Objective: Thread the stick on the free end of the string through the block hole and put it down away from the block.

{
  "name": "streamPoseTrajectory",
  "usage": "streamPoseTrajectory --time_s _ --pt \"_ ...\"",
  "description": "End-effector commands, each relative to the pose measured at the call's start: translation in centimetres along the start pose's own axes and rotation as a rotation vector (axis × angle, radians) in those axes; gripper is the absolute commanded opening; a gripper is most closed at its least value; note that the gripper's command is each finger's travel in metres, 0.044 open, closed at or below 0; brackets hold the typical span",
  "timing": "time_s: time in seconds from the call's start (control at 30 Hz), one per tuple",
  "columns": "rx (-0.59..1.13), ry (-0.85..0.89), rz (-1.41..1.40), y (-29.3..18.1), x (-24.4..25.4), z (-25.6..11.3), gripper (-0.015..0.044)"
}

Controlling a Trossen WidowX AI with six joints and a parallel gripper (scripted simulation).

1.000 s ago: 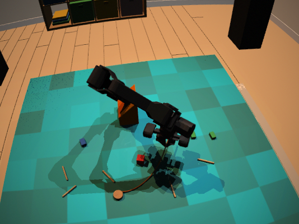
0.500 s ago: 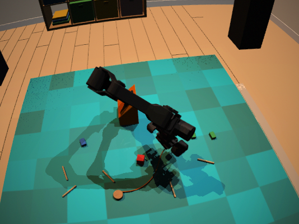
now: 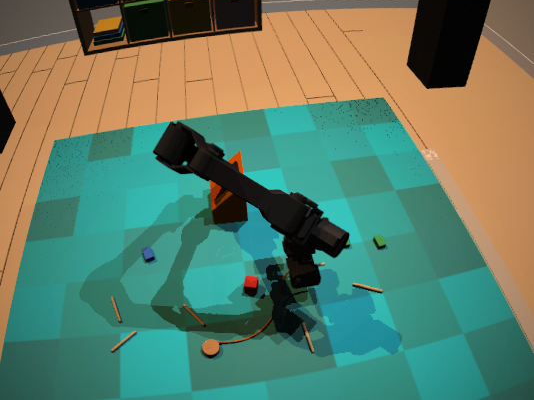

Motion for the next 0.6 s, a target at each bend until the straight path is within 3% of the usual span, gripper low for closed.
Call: streamPoseTrajectory --time_s 0.0,0.57 --pt "0.003 -0.002 0.137 -0.2 -0.4 0.0 0.0000" --pt "0.000 -0.004 0.760 -0.9 -1.6 -0.1 0.0000"
Point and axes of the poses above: the point midway between the two fingers, 35 mm back from their tips, its own z axis out along the fingers, its own x axis across the jaws, y = z × x, the point moved 3 cm from there along -z, back along the fingers, and after that the axes turned 12 degrees about -z, right-handed, at the moved point
